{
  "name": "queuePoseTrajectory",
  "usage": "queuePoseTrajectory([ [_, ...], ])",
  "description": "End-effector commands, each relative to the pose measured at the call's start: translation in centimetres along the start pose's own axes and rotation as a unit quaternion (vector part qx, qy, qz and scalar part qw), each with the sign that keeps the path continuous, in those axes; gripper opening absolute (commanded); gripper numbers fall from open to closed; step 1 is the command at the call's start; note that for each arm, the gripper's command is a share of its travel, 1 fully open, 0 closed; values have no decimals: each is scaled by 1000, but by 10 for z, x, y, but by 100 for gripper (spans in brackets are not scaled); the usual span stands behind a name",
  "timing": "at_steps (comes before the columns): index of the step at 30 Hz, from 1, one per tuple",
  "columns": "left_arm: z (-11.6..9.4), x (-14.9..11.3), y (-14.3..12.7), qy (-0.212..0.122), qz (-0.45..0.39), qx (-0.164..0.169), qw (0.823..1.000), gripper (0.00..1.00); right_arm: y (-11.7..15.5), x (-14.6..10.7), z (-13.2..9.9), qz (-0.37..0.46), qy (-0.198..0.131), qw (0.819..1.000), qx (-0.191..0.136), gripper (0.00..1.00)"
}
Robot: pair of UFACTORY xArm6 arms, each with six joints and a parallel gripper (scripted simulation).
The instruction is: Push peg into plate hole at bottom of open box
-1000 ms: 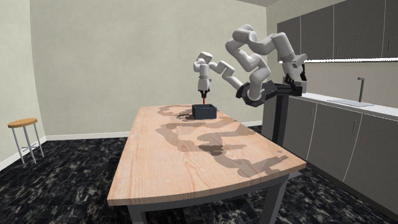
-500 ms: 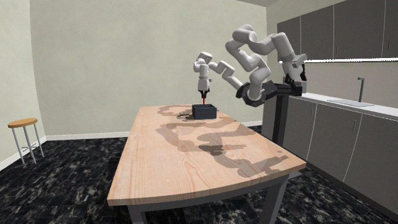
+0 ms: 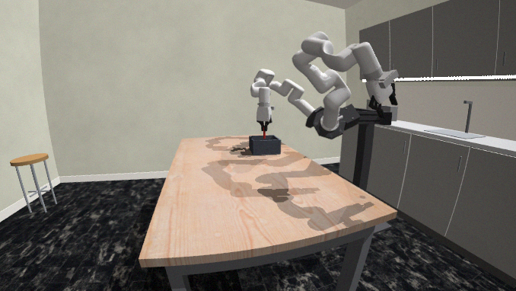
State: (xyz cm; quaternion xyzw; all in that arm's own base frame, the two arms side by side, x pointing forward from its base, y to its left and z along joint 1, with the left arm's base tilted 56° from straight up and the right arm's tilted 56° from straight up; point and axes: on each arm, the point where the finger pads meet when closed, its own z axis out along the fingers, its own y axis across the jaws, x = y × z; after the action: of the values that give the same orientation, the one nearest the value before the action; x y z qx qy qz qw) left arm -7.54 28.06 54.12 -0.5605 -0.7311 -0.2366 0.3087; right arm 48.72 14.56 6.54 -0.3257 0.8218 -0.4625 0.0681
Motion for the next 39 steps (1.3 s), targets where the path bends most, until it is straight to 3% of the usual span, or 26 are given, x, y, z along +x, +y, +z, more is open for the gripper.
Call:
queuePoseTrajectory([
  [1,-2,1,0,2,0,0,1000,100,0,-1,5,1,-2,1000,0,0],
  [11,-2,1,0,2,0,0,1000,100,0,-1,23,1,-2,1000,0,0],
  [39,-2,1,0,2,0,0,1000,100,0,-2,37,1,-2,1000,0,0],
])
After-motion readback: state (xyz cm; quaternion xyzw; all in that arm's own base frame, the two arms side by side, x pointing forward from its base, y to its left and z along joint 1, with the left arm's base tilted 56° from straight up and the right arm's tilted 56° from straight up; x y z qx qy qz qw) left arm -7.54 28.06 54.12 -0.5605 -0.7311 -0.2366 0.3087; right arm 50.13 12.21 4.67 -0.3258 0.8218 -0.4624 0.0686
